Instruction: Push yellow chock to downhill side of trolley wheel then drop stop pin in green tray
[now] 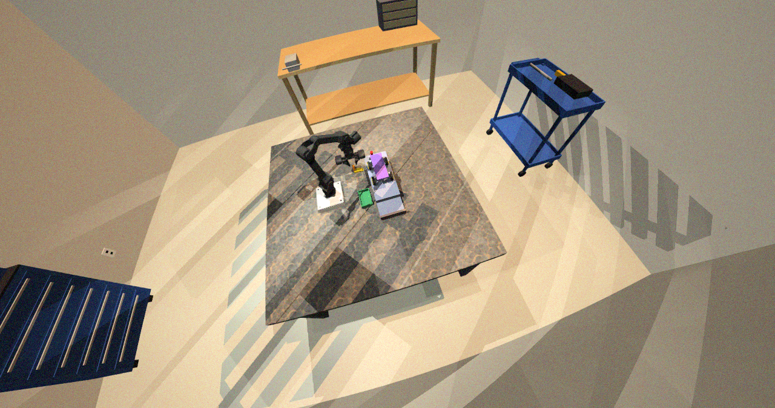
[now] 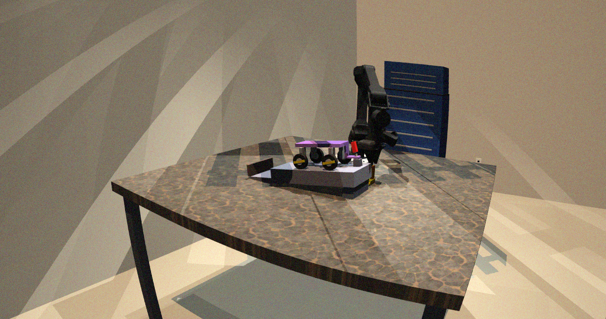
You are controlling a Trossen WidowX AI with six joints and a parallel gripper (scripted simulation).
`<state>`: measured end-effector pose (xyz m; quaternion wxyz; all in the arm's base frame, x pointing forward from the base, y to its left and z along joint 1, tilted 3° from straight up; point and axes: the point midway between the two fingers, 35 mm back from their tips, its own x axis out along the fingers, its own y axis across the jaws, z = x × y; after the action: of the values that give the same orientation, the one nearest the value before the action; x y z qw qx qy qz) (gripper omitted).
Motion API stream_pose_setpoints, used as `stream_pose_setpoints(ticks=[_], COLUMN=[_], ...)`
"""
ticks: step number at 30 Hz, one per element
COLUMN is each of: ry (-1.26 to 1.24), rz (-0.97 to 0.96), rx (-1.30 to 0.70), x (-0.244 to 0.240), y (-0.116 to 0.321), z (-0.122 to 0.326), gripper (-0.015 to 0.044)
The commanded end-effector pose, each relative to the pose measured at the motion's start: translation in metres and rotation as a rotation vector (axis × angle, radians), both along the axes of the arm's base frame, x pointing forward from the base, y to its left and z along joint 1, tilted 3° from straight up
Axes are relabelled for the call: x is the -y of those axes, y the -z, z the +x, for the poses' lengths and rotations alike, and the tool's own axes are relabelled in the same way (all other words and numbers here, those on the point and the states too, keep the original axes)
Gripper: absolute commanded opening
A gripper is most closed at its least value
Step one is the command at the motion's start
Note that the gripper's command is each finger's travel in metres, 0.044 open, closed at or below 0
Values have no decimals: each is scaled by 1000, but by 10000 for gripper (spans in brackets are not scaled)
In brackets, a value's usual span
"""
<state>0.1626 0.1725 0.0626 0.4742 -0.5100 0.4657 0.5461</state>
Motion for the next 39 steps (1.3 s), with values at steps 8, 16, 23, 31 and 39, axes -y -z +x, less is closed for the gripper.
stream_pose_setpoints(ticks=[8, 16, 23, 31, 39], ry=[2, 2, 2, 2, -5], rz=[-7, -7, -7, -7, -2], rx=[0, 0, 0, -1, -2], x=[1, 1, 0, 0, -1], y=[18, 21, 32, 43, 39], z=[-1, -1, -1, -1, -2], gripper=[190, 190, 190, 190, 52])
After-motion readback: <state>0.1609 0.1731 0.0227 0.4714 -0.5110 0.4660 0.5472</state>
